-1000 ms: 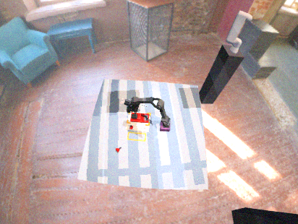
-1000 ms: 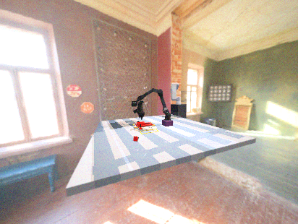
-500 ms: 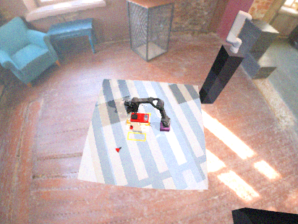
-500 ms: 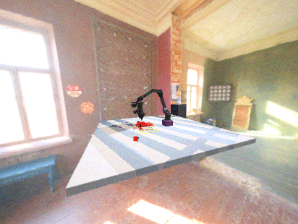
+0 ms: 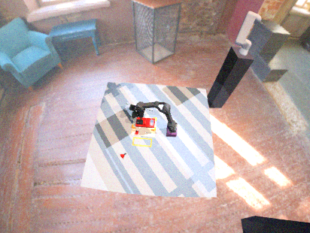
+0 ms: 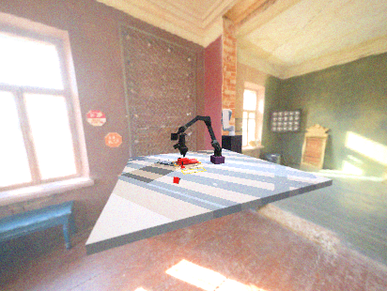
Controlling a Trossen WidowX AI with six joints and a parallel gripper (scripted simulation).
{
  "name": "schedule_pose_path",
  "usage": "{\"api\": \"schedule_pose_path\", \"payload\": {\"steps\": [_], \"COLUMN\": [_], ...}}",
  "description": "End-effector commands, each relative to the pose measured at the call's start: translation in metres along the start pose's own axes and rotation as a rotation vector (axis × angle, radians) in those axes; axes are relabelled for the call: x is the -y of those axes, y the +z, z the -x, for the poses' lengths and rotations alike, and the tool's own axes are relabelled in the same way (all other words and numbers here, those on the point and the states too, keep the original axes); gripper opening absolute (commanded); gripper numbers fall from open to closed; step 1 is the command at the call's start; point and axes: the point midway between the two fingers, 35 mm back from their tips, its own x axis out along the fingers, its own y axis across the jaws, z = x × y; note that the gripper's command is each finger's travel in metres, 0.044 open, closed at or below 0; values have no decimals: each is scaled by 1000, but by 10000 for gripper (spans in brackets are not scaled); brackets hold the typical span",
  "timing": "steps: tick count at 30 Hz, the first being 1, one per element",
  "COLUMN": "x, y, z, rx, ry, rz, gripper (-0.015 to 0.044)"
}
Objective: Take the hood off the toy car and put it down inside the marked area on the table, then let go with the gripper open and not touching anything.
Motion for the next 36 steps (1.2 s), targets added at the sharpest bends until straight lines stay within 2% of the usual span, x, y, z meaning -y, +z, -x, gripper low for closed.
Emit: {"api": "schedule_pose_path", "payload": {"steps": [1,36], "x": [0,2], "y": [-1,-2], "z": [-4,-25], "rx": [-4,-4], "ry": [-2,-2], "rz": [6,6], "gripper": [440,440]}}
